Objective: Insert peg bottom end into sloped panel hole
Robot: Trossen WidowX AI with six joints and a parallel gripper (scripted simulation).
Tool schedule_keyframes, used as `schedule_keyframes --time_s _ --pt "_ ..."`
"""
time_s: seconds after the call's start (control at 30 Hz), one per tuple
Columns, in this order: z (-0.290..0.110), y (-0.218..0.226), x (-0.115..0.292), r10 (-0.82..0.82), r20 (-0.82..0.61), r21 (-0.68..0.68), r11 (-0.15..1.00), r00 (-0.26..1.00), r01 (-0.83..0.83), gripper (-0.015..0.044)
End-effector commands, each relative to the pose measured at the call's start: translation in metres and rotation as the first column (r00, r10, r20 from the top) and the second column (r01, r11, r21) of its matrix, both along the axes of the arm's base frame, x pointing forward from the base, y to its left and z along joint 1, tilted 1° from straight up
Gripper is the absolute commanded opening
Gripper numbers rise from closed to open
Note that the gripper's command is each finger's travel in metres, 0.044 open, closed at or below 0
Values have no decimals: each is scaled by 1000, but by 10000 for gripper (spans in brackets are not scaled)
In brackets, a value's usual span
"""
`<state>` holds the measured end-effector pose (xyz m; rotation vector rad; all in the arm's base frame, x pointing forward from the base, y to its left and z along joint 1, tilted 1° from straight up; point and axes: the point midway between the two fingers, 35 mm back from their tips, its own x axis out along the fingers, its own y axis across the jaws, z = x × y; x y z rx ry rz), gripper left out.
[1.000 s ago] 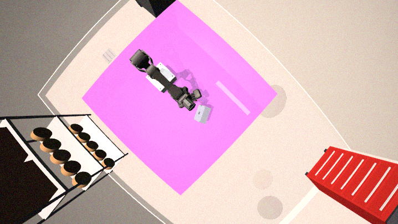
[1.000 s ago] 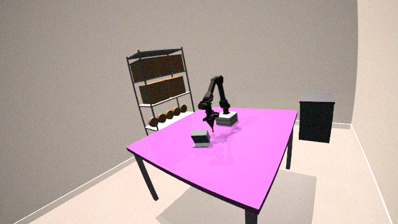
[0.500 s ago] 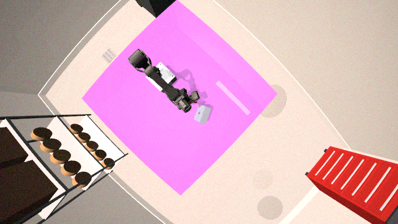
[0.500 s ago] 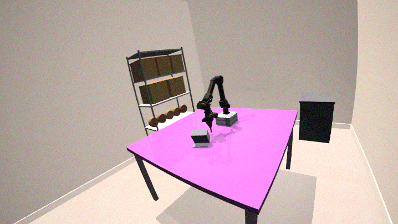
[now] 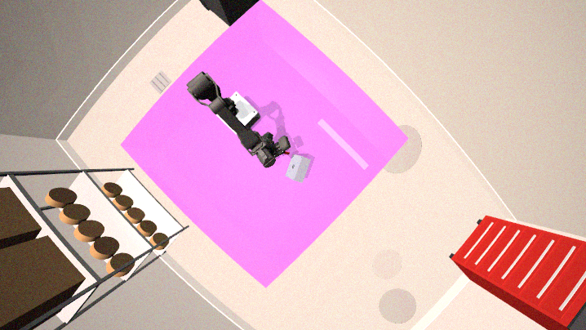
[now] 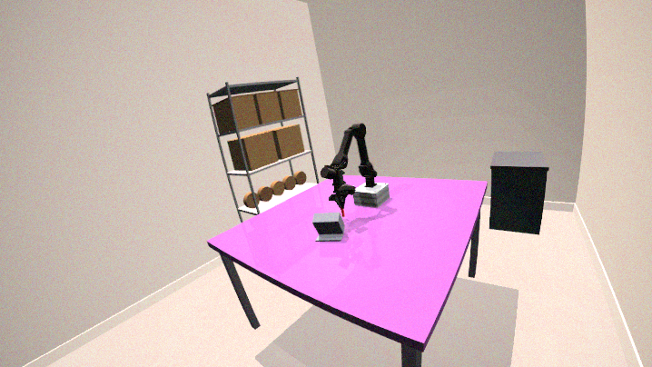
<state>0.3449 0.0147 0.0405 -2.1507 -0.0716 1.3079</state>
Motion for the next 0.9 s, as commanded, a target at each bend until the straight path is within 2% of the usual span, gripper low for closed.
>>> schedule_keyframes --time_s 0.0,0.87 --pt "2 -4 0 -1 32 8 1000 999 0 0" --pt "7 -29 -5 -35 193 52 998 981 25 0"
